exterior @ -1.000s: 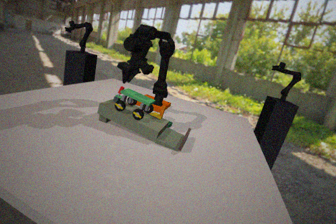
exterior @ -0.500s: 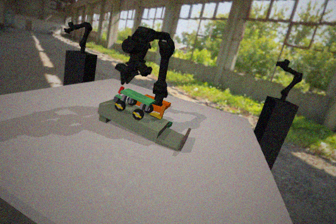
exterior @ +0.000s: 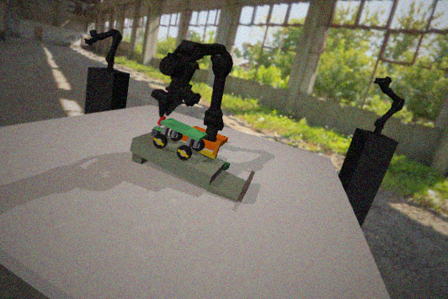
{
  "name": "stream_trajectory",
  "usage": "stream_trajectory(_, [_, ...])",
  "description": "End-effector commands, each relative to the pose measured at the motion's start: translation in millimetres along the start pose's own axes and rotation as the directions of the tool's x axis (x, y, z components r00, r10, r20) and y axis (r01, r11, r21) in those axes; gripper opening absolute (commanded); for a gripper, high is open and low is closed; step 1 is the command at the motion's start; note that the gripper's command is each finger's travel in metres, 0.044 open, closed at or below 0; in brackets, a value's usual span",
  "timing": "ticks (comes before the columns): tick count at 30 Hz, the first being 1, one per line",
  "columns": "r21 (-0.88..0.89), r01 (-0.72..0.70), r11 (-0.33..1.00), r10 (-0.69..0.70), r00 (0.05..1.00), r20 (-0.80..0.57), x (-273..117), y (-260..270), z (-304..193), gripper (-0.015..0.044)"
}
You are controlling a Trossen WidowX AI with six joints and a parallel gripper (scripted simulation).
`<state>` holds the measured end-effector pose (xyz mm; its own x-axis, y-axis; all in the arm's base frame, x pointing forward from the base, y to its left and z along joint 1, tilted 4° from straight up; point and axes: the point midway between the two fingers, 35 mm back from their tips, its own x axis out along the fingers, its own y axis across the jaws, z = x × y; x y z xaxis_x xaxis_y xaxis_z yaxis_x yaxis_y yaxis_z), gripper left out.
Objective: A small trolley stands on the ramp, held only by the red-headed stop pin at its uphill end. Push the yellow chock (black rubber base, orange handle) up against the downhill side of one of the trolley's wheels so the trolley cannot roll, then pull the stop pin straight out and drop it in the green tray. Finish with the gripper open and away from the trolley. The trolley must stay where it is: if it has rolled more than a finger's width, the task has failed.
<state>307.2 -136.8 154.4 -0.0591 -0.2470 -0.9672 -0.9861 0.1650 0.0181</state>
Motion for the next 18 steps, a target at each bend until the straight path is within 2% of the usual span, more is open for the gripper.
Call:
stream_trajectory(1, [-0.005,-0.002,1.000,0.002,1.000,-0.004,5,1,0,0.0190])
stream_trajectory(18, [-0.005,-0.002,1.000,0.002,1.000,-0.004,29,0,0,0.0190])
